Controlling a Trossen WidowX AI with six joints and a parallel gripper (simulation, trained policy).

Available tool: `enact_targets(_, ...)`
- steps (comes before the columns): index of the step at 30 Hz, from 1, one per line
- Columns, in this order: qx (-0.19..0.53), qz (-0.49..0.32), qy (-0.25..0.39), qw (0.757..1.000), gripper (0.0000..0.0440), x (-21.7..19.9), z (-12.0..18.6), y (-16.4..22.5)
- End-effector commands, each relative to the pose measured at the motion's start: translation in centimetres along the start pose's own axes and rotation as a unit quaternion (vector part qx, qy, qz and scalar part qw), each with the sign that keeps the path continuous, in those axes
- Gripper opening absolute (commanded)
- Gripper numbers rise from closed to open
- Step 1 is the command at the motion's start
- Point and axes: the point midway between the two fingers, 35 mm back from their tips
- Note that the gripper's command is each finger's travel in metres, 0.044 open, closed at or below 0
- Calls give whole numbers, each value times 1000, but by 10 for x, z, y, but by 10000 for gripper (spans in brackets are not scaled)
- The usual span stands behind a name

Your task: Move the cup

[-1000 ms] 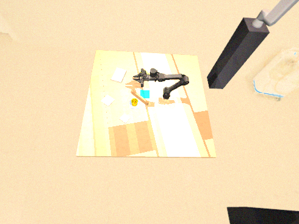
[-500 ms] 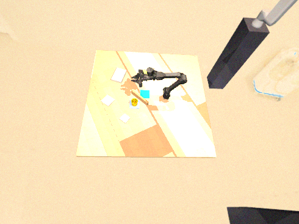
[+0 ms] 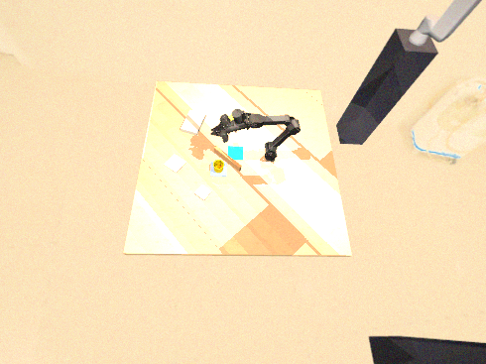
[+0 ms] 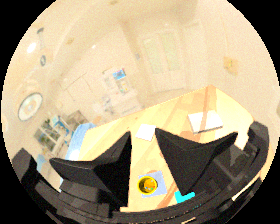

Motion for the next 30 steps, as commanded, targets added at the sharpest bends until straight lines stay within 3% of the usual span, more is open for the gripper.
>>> enact_targets(1, 20, -19, -1, 1000, 140, 4, -4, 1)
enact_targets(16, 112, -101, 16, 988, 142, 21, -14, 13)
enact_targets(30, 198, -176, 50, 963, 147, 38, -21, 30)
Point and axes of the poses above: the point midway between the two fingers, 35 mm back from their tips, its own z axis back along the fingers, its own x axis across the jaws, y = z × x, and after that the axes turned 1 degree about z, right-handed
